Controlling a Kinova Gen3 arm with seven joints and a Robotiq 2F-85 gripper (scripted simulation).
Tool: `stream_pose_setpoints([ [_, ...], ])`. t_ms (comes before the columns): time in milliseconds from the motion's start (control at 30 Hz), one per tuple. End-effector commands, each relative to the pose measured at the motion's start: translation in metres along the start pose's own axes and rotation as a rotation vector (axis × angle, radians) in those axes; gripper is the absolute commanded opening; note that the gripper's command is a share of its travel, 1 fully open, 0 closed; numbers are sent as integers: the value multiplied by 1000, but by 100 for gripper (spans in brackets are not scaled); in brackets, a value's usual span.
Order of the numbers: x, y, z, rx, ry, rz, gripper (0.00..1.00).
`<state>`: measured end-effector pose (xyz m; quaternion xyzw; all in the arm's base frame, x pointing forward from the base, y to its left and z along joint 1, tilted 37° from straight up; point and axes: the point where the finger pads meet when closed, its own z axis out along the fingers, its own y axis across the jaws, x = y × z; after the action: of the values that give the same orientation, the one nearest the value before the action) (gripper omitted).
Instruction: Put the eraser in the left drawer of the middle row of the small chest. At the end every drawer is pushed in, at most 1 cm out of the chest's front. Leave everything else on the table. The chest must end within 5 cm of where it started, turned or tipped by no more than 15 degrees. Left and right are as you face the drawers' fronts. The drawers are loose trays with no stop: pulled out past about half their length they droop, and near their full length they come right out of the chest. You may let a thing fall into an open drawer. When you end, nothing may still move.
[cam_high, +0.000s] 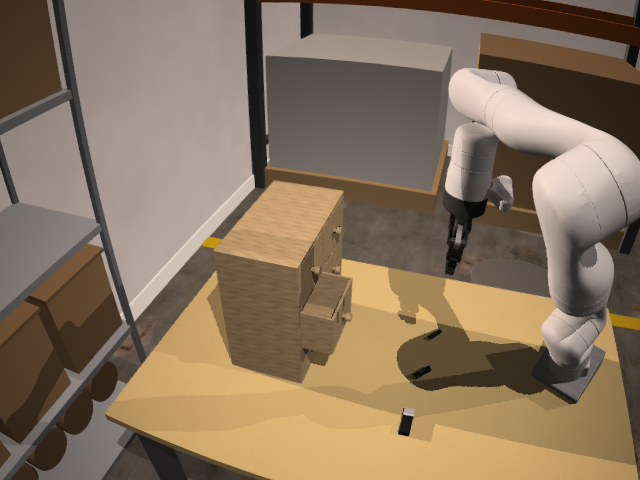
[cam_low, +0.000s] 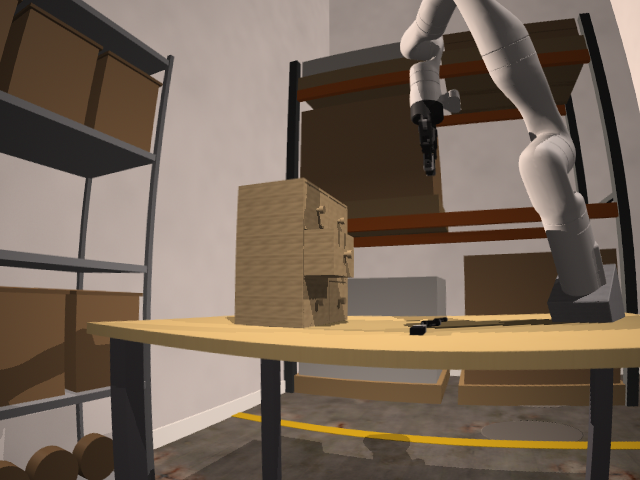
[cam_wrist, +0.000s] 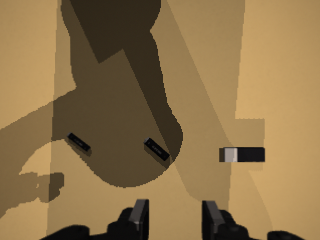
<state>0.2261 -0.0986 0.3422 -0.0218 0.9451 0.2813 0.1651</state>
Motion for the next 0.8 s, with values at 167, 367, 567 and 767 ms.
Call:
stream_pose_setpoints([
  [167, 2, -1, -5, 2, 25, -1, 33],
  [367, 3, -1, -6, 2, 30, -1, 33],
  [567, 3, -1, -6, 2, 30, -1, 33],
  [767, 3, -1, -6, 2, 30, -1, 33],
])
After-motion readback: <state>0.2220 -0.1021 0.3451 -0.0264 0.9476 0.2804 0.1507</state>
